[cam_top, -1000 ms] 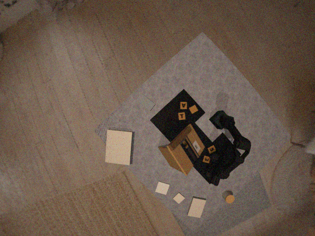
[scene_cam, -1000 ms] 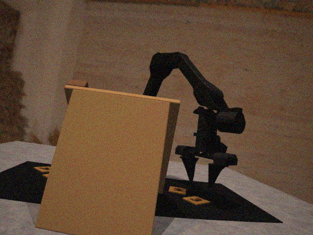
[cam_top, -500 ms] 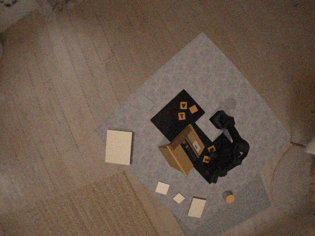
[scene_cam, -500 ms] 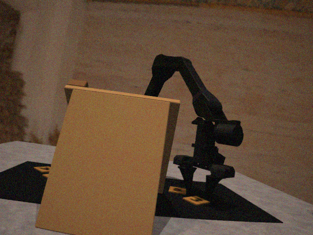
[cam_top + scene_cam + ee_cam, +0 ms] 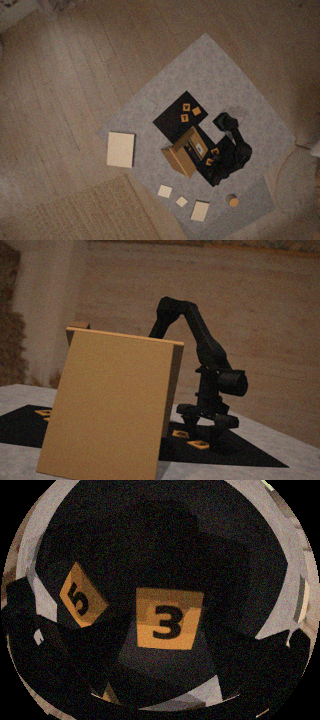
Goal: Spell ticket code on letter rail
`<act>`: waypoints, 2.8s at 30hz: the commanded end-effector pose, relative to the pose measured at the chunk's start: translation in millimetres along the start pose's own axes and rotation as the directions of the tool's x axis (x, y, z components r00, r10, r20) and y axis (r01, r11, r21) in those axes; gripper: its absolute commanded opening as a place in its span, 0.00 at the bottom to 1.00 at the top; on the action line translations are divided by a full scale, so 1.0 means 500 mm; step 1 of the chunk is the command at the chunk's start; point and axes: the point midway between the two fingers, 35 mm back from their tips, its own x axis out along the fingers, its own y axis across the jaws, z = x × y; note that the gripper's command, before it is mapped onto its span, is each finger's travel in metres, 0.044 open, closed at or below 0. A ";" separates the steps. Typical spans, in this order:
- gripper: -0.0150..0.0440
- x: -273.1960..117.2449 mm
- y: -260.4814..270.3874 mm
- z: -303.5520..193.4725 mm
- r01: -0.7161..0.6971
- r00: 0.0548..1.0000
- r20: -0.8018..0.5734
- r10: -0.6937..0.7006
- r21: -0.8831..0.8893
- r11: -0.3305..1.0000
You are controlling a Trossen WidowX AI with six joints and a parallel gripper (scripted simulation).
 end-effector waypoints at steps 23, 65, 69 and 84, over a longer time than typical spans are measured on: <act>0.39 -0.006 0.002 0.000 -0.001 1.000 -0.005 0.001 0.000 1.000; 0.25 -0.044 0.010 0.011 -0.001 1.000 -0.005 0.001 0.000 1.000; 0.25 -0.048 0.011 0.011 -0.001 1.000 -0.005 0.001 0.000 1.000; 0.25 -0.055 0.014 0.013 -0.004 1.000 0.000 0.004 0.000 1.000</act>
